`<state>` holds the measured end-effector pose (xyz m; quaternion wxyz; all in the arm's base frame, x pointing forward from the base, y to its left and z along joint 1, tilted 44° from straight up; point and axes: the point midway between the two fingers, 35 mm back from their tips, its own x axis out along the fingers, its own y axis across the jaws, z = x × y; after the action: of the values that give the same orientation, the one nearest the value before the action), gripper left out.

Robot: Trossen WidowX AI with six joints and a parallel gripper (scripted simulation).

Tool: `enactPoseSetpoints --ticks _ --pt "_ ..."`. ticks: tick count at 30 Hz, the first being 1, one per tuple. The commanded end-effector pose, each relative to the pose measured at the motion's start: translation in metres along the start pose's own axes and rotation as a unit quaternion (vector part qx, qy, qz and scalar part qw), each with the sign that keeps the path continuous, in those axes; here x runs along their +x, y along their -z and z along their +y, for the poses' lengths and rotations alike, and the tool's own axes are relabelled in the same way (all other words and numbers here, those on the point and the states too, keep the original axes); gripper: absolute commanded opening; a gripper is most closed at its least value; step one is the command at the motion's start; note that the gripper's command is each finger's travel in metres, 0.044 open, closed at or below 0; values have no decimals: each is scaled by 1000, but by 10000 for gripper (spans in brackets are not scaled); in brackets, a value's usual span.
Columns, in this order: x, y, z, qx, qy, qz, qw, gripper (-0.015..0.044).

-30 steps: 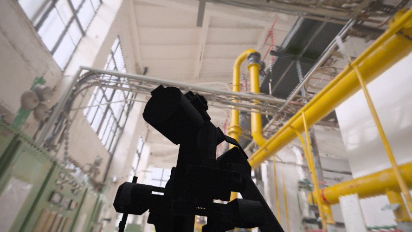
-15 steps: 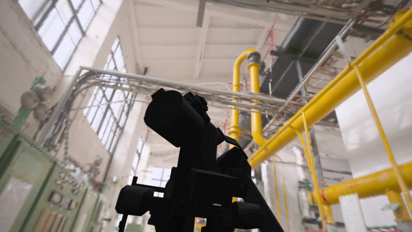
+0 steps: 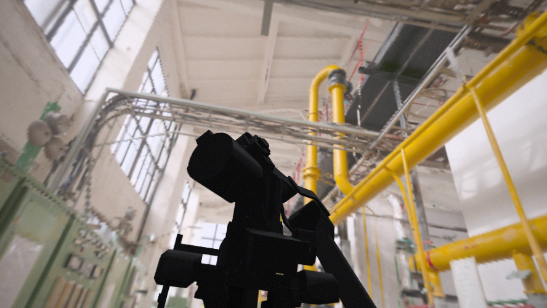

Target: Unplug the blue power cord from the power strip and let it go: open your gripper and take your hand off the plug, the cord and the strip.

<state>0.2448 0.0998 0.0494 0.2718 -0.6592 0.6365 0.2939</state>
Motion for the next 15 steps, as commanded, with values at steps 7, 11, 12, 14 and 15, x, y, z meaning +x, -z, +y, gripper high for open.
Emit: enactPoseSetpoints --ticks 7,11,12,14,15 --pt "1 13 2 -3 0 3 1000 160" --pt "3 13 2 -3 0 3 1000 160" --pt "4 13 2 -3 0 3 1000 160" --pt "7 13 2 -3 0 3 1000 160" --pt "9 13 2 -3 0 3 1000 160"
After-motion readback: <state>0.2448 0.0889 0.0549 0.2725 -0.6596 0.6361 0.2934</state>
